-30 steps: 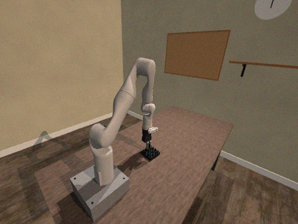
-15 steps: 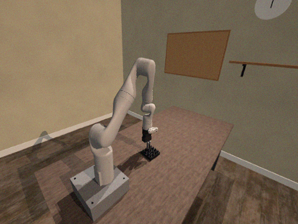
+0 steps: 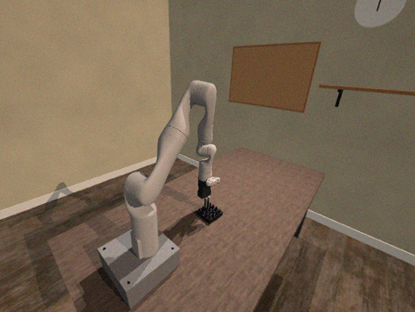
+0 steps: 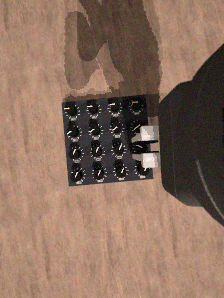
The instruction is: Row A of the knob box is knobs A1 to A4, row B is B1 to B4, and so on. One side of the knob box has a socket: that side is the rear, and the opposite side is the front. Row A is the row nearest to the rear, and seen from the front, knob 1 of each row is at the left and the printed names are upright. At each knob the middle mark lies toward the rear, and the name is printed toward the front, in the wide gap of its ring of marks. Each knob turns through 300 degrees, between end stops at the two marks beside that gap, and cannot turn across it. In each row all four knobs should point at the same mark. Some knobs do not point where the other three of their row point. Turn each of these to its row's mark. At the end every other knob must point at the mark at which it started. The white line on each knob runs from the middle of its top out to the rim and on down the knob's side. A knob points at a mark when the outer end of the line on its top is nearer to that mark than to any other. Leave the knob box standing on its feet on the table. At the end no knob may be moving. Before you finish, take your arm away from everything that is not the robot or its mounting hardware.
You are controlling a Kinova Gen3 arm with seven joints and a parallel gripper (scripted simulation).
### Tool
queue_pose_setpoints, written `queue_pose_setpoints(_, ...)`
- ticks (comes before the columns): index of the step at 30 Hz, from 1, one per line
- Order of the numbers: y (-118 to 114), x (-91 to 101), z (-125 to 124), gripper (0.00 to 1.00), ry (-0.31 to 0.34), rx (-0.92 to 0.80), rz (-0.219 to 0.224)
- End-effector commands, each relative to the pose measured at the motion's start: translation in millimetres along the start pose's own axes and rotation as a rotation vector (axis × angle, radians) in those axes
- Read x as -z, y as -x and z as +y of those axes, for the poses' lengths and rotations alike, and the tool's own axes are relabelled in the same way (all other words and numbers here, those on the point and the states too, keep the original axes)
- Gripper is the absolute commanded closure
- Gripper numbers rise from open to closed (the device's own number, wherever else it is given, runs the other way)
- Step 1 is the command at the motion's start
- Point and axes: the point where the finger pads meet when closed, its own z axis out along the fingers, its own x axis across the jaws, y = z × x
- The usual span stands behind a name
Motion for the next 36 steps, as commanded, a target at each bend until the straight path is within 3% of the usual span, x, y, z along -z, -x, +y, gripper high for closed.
queue_pose_setpoints(1, 0.6, 0.7, 0.2, 0.70, 0.001, 0.000, -0.002)
queue_pose_setpoints(21, 0.6, 0.7, 0.2, 0.70, 0.001, -0.015, -0.002)
queue_pose_setpoints(36, 0.6, 0.7, 0.2, 0.70, 0.001, -0.125, -0.002)
